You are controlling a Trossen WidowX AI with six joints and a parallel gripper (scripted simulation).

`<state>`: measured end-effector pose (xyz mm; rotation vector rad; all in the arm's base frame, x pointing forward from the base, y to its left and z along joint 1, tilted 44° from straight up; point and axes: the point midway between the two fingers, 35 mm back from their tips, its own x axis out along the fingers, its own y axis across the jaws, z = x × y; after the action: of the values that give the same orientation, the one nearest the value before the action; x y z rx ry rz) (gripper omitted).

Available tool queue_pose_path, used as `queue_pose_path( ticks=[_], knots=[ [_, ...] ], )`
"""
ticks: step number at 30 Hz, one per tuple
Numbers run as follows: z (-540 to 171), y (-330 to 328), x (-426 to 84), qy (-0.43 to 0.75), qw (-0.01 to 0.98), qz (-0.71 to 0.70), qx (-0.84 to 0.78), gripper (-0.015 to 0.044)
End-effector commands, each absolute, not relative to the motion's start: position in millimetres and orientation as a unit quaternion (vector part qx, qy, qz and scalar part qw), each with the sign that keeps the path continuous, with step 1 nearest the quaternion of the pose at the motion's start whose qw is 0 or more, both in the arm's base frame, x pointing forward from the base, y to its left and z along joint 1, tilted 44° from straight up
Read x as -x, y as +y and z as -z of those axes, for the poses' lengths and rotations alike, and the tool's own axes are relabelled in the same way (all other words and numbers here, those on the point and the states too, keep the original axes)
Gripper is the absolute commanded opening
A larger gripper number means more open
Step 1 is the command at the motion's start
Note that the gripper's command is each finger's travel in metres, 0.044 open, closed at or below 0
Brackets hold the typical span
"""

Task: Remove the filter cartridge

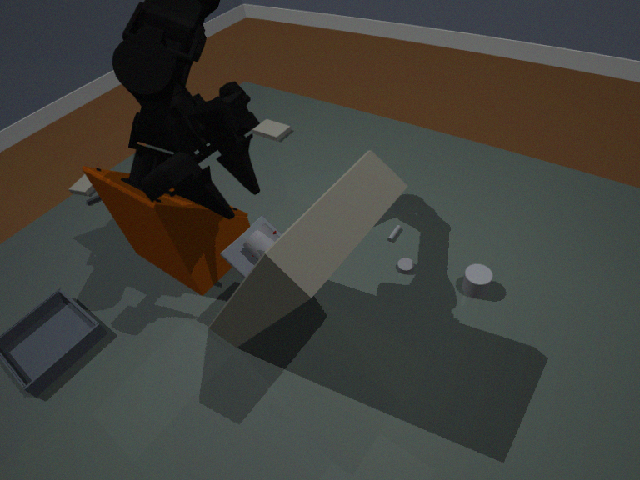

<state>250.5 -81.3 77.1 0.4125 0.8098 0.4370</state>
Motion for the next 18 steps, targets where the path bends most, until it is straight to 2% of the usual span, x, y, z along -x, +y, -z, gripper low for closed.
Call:
queue_pose_path(
  ticks=[1,18],
  knots=[
    [-59.2,-64.2,-239.3,0.455,0.810,-0.164,-0.332,0.0305],
    [-44.5,-53.2,-251.6,0.457,0.810,-0.163,-0.331,0.0305]
  ],
)
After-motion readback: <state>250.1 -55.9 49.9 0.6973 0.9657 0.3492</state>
